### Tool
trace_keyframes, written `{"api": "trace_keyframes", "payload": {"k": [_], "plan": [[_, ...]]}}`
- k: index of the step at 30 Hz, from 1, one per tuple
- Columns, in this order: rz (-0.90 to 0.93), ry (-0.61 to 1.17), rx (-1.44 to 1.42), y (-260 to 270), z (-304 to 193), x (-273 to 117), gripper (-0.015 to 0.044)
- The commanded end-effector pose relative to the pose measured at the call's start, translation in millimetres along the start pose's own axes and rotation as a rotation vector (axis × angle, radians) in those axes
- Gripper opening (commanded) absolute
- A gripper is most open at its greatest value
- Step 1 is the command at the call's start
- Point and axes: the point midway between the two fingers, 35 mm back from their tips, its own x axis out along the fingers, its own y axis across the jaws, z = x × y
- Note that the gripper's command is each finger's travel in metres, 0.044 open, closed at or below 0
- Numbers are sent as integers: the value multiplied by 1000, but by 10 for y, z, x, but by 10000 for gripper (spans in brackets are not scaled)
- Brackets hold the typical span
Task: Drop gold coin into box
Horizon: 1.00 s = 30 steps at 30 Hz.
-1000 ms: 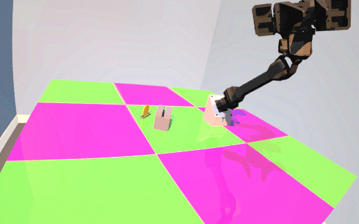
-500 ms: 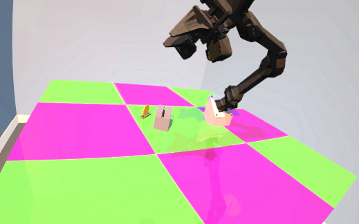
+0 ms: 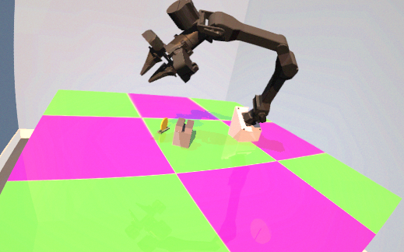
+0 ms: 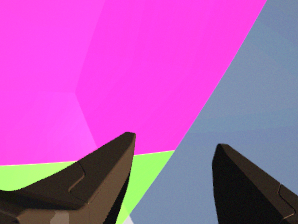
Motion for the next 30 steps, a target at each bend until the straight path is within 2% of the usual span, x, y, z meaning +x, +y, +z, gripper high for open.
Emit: {"api": "trace_keyframes", "payload": {"k": [1, 8, 13, 26, 30], "plan": [[180, 16, 253, 540, -466, 201, 161], [481, 33, 703, 1505, -1000, 318, 161], [689, 31, 1024, 2123, -1170, 275, 161], [698, 30, 1038, 2078, -1167, 341, 161], [698, 29, 1038, 2247, -1071, 585, 161]]}}
